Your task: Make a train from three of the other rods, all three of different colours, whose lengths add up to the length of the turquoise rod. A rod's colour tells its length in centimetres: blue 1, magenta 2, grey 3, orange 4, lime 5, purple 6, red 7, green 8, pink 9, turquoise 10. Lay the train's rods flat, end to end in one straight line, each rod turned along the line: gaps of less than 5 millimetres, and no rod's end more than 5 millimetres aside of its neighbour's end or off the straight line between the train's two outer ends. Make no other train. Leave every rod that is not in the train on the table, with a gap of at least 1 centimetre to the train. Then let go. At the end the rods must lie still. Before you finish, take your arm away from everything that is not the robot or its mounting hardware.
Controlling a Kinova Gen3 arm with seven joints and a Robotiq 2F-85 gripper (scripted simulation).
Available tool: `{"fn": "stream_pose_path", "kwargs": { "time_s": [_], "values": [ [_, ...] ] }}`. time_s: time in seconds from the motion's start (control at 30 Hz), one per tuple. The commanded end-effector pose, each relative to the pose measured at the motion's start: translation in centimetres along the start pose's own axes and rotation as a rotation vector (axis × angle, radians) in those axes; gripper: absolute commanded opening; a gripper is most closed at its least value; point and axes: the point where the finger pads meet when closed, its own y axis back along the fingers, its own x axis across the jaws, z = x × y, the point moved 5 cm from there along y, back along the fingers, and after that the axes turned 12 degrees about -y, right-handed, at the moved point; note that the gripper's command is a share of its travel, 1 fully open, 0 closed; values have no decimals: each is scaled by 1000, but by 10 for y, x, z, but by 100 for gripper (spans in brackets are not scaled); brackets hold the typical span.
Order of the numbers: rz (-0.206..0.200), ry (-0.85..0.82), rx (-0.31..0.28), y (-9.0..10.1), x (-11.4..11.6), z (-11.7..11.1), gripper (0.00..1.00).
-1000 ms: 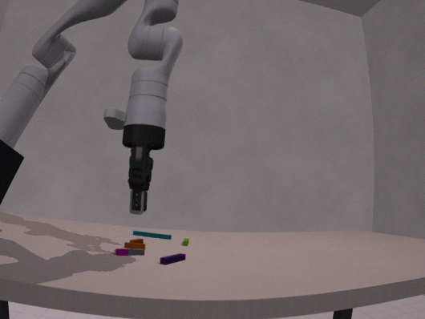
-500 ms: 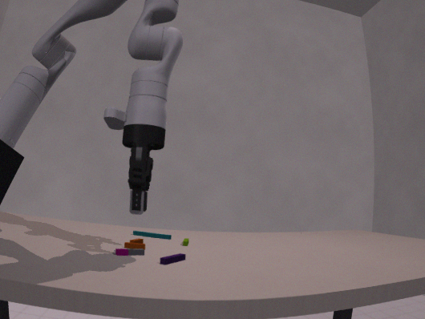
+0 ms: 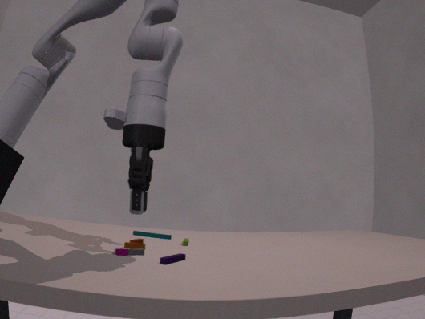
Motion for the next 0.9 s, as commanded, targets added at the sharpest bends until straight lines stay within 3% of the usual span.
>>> {"fn": "stream_pose_path", "kwargs": {
  "time_s": [0.0,0.53,0.87],
  "values": [
    [-1,10,-3,1,0,2,100],
    [-1,-57,-3,1,-1,2,100],
    [-1,-405,0,2,-2,1,100]
  ]
}}
